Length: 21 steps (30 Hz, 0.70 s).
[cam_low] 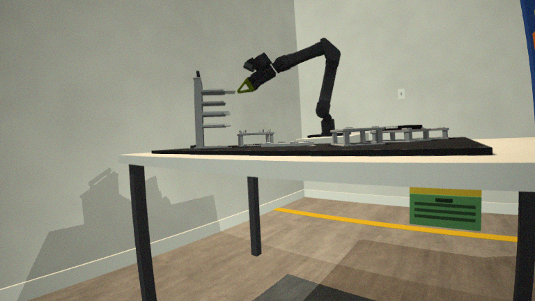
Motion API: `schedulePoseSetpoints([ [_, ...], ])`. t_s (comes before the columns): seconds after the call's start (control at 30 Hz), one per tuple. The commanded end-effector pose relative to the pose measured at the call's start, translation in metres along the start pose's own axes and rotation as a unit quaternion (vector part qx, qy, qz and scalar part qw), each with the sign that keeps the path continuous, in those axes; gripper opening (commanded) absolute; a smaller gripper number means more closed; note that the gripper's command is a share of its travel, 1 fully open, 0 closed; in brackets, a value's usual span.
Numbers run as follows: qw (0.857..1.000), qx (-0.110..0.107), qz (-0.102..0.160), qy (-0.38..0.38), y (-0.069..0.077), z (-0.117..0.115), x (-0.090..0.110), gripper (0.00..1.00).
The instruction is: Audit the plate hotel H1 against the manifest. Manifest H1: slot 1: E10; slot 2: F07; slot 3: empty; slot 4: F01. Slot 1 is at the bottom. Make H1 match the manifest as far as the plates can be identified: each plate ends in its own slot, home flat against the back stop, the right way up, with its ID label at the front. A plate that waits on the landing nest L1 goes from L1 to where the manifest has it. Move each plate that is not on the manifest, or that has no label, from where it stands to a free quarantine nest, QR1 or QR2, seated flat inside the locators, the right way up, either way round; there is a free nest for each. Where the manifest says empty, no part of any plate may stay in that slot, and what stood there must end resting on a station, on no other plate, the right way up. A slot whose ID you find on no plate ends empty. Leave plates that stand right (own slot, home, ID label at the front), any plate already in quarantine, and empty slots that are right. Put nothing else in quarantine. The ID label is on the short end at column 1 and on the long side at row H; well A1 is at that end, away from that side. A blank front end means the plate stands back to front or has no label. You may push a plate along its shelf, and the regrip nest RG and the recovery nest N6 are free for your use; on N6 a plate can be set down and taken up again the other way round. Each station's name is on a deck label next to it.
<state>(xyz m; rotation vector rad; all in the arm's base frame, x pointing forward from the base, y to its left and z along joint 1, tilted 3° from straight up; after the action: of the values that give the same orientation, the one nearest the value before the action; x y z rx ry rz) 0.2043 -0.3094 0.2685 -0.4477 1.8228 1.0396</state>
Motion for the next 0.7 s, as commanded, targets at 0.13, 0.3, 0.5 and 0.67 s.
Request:
schedulePoseSetpoints([
  [0.13, 1.000, 0.004, -0.008, 0.003, 0.0003, -0.0018, -0.0076, 0.00],
  [0.3, 1.000, 0.004, -0.008, 0.003, -0.0026, -0.0022, -0.0093, 0.00],
  [0.5, 1.000, 0.004, -0.008, 0.003, -0.0060, -0.0026, -0.0113, 0.00],
  [0.67, 1.000, 0.004, -0.008, 0.003, -0.0083, -0.0029, -0.0127, 0.00],
])
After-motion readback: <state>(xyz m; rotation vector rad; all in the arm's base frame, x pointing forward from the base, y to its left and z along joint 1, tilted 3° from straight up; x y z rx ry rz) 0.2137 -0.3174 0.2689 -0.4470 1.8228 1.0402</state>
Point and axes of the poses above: the point where the finger pads meet when closed, its own y axis back along the fingers, its own z axis across the jaws, x = y × z, the point moved 4 cm from there along y, back along the fingers, and after that the axes turned 13 degrees about y, right-handed, at the moved point
